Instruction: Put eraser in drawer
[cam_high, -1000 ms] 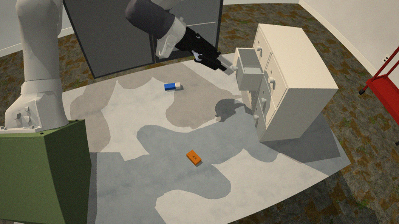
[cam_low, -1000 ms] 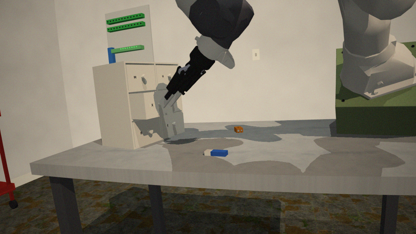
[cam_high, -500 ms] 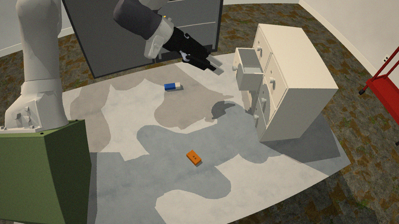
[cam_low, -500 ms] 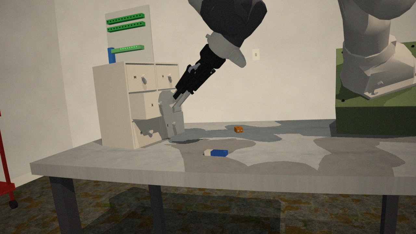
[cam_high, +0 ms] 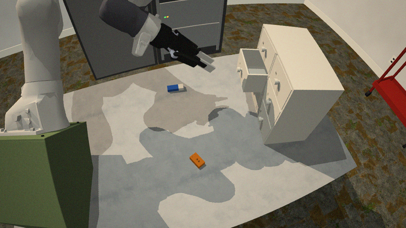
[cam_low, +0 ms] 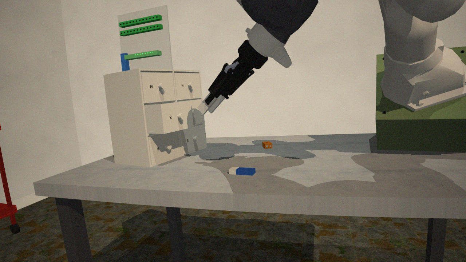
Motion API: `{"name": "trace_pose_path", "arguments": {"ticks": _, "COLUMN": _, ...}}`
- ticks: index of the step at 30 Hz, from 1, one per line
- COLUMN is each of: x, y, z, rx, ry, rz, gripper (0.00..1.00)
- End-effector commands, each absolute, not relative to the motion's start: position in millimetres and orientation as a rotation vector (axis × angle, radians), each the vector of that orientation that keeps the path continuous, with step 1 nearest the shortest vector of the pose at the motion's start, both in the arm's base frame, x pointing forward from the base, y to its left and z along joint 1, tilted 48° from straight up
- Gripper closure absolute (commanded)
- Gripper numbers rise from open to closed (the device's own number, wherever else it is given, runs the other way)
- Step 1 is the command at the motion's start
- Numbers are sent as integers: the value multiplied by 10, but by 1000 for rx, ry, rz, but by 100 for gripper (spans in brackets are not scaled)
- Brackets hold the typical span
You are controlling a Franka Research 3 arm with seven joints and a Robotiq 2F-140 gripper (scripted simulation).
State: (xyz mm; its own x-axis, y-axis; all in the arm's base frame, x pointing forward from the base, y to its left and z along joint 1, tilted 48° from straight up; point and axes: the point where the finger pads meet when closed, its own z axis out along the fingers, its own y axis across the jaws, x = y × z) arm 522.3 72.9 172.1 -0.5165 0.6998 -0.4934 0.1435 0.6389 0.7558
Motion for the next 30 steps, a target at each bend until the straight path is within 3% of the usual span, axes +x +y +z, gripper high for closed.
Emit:
{"name": "trace_pose_path", "arguments": {"ticks": 1, "x": 5174, "y": 710, "z": 1715, "rx": 648, "ry": 2028, "rz": 827, "gripper": 80}}
{"name": "trace_pose_path", "arguments": {"ticks": 30, "x": 4744, "y": 511, "z": 1972, "rx": 538, "ry": 2321, "rz": 986, "gripper": 80}}
